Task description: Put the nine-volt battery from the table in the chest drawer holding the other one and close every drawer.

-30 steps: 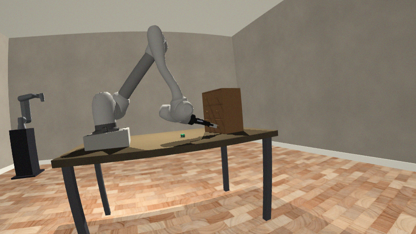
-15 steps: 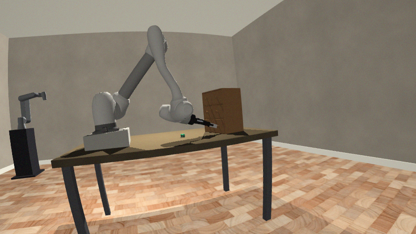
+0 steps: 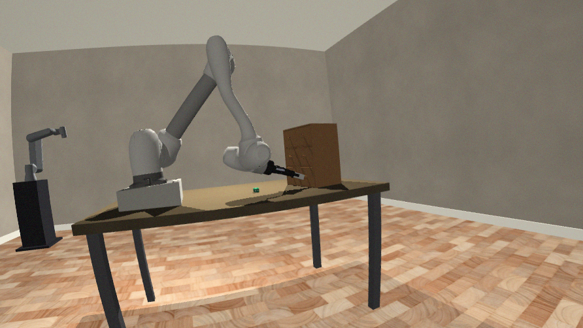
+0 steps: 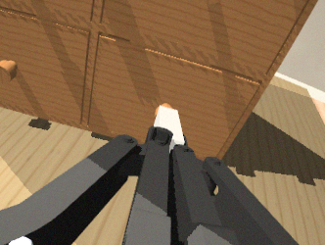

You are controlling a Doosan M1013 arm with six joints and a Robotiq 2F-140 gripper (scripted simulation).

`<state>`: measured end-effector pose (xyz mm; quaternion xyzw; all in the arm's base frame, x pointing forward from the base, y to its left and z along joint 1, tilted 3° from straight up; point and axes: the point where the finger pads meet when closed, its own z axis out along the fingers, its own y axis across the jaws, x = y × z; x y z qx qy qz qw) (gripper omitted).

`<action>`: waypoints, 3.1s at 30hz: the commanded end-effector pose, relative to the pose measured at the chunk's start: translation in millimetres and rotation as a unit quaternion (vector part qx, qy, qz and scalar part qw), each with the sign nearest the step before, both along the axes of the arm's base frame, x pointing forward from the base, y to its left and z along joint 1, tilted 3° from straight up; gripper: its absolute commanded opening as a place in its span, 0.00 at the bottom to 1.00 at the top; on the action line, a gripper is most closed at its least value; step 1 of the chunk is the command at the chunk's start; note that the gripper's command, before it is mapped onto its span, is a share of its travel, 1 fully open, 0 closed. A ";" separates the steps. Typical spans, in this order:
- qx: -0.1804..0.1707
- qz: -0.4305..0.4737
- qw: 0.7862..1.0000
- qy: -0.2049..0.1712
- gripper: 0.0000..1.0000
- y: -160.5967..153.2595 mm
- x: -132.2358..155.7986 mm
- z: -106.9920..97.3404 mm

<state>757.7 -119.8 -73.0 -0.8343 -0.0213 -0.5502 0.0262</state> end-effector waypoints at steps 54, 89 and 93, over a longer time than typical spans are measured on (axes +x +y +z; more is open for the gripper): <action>0.000 0.000 1.000 0.000 0.00 -7.2 -85.4 80.9; -0.010 0.004 0.986 0.165 0.00 -9.9 -120.3 128.7; -0.012 0.005 0.980 0.200 0.00 -10.2 -126.0 134.8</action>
